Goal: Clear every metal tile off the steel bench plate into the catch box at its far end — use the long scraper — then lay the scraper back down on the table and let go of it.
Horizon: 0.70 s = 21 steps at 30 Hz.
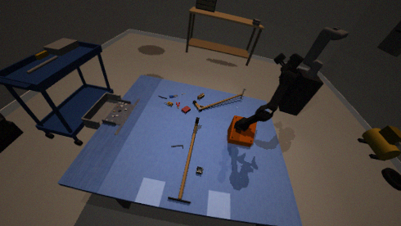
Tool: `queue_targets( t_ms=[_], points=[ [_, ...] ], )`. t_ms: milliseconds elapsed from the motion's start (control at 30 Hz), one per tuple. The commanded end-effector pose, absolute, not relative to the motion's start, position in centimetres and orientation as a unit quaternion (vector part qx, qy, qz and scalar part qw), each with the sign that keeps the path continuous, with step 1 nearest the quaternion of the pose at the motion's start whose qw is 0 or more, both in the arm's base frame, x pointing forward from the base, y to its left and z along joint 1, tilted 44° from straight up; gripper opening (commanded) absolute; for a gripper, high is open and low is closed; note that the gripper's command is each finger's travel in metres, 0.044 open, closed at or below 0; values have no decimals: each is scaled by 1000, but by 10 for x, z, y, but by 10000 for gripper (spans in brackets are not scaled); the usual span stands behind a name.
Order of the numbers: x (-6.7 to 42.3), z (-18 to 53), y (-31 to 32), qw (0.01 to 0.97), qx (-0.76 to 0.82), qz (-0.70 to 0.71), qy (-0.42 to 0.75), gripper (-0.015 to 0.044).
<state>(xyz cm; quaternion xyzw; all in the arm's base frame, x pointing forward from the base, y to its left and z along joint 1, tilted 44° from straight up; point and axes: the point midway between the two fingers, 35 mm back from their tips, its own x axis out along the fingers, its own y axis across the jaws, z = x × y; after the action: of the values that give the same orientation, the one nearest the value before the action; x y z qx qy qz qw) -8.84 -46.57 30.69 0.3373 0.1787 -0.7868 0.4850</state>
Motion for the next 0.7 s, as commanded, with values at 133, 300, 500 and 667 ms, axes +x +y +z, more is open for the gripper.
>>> queue_targets(
  t_ms=[133, 300, 500, 667],
  points=[
    [-88, 307, -466, 486, 337, -787, 178, 440],
    [-88, 307, -466, 486, 337, -787, 178, 440],
    [-88, 307, -466, 486, 337, -786, 179, 414],
    [-78, 300, -469, 497, 338, -775, 196, 283]
  ],
)
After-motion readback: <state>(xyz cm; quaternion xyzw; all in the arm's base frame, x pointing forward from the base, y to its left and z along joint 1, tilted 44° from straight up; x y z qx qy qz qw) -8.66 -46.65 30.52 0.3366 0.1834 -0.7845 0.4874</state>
